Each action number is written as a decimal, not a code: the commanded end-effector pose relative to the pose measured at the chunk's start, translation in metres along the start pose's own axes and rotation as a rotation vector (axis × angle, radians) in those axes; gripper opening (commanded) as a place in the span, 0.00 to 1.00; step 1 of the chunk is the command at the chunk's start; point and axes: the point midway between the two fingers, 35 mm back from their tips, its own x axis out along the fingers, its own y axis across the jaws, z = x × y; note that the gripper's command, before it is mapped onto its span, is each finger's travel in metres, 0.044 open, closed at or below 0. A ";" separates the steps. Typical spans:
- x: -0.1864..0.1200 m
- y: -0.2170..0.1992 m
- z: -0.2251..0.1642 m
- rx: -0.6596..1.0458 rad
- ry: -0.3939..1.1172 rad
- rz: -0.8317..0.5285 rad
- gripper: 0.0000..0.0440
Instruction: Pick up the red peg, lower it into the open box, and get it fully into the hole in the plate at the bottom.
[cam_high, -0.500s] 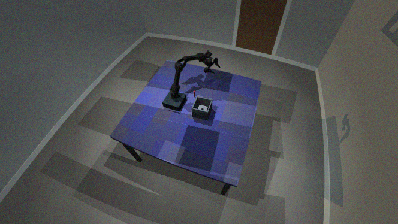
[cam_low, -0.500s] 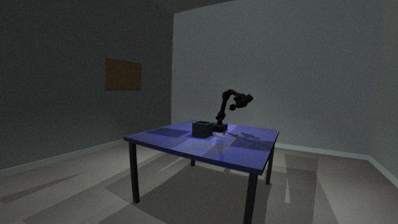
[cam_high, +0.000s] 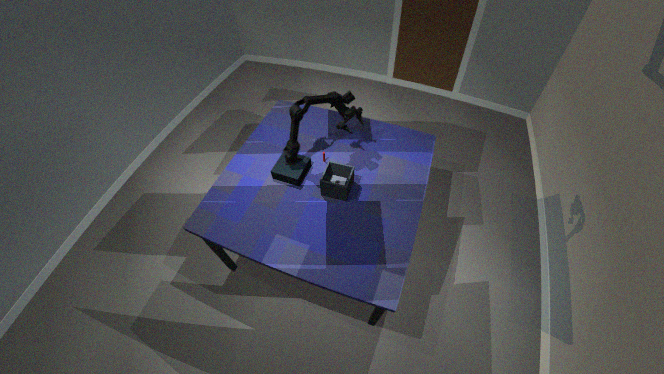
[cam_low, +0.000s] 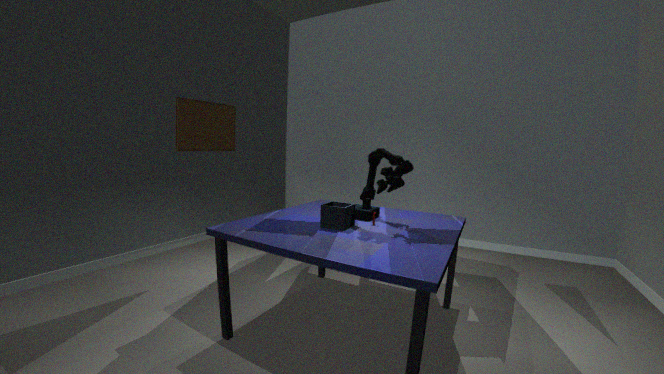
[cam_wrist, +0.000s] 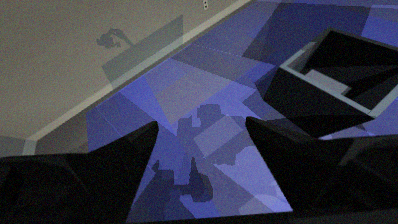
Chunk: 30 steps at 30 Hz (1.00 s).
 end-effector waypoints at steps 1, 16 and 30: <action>0.003 -0.025 -0.010 0.025 0.137 -0.052 1.00; -0.012 -0.118 -0.048 0.144 0.554 -0.305 1.00; -0.022 -0.184 -0.090 0.196 0.744 -0.536 1.00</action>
